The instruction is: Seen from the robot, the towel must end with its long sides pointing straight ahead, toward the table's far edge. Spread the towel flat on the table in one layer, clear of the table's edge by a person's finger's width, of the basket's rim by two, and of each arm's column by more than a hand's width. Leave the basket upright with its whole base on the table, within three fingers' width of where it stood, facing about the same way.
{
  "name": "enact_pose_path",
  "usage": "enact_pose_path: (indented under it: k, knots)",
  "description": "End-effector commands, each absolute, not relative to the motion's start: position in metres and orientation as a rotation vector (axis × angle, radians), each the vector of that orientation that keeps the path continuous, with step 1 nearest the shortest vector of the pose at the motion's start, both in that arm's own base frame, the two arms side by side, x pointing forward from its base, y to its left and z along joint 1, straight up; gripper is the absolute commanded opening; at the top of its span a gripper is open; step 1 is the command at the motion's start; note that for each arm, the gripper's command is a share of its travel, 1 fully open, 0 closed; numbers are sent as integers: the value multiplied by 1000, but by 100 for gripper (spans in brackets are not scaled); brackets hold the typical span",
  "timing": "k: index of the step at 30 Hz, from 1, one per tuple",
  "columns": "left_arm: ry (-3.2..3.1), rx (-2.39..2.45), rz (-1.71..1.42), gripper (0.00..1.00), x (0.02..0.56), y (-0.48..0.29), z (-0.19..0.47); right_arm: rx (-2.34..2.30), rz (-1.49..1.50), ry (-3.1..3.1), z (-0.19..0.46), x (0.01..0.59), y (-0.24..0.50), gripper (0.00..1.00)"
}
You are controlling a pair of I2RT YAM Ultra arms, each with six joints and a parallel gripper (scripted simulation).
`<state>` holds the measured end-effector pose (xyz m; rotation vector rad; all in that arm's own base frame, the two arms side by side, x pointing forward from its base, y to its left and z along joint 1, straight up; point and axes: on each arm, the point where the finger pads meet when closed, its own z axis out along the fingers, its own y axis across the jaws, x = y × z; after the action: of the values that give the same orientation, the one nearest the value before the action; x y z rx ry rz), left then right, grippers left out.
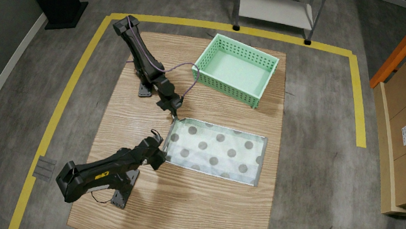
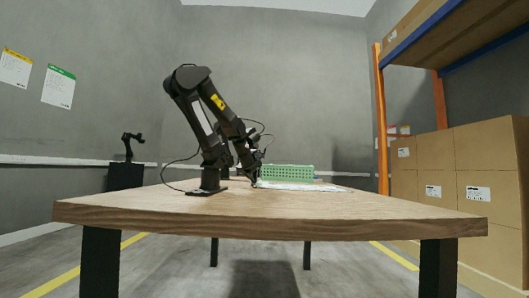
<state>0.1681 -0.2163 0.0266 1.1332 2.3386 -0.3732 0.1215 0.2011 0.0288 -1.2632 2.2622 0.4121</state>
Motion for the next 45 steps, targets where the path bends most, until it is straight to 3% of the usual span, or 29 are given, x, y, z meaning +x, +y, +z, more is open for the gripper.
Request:
enact_pose_path:
  k: [1,32,33,35,36,40,41,43,44,45]
  knots:
    - [2293,1114,-359,0,168,-215,26,-1285,407,2216,25,116,199,0]
    - [2283,1197,-370,0,145,-211,16,-1365,428,2185,30,103,208,0]
    - [2249,1179,-391,12,153,-222,33,-1364,428,2185,33,103,207,12]
    - [2248,1180,-390,12,153,-222,33,-1364,428,2185,33,103,207,12]
    - [2248,1180,-390,33,152,-222,40,-1365,430,2185,40,103,207,33]
    - [2248,1180,-390,33,152,-222,40,-1367,433,2185,40,102,207,33]
    - [2248,1180,-390,54,152,-221,47,-1367,433,2185,47,102,207,54]
    - [2248,1180,-390,54,152,-221,47,-1367,433,2185,47,102,207,54]
    - [2248,1180,-390,64,152,-221,51,-1367,433,2185,50,102,207,64]
    - [2248,1180,-390,64,152,-221,51,-1367,433,2185,50,102,207,64]
